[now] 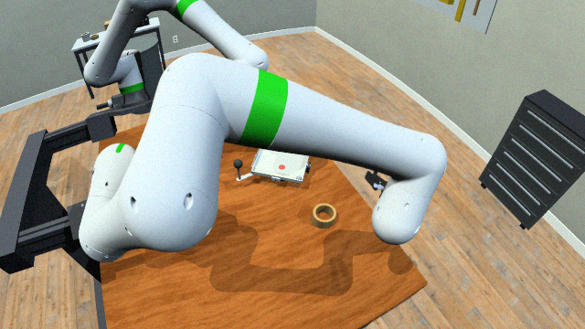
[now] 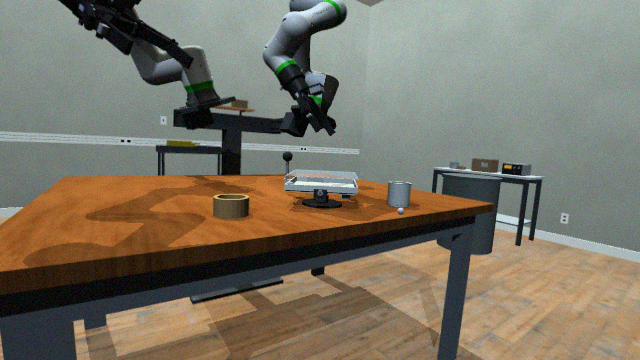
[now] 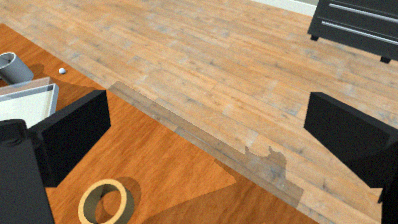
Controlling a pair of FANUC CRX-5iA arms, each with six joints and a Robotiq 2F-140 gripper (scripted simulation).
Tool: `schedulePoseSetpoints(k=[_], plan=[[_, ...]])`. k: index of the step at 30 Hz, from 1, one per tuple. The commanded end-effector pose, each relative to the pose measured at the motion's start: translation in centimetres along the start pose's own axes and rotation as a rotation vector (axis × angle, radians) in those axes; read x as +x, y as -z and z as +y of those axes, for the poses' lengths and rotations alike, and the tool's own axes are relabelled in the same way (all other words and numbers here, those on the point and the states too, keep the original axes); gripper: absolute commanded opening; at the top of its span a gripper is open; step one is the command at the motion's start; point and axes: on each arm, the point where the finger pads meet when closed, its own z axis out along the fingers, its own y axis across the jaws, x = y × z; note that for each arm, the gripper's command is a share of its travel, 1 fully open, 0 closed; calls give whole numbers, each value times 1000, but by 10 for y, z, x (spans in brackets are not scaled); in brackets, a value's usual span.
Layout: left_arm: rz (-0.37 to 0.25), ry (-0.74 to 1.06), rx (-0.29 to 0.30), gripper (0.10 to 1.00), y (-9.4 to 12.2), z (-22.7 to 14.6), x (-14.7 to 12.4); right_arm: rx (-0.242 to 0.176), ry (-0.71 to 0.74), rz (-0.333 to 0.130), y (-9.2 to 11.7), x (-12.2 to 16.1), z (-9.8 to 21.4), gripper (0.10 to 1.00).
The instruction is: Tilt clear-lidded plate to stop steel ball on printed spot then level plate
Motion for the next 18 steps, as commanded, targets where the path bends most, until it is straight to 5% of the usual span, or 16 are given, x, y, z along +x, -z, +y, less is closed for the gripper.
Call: schedulePoseSetpoints(k=[1, 18], plan=[[0, 1, -1, 1000, 1, 1, 1, -1, 0, 0, 1, 1, 1, 1000], [0, 1, -1, 1000, 1, 1, 1, -19, -72, -29, 39, -14, 13, 1000]])
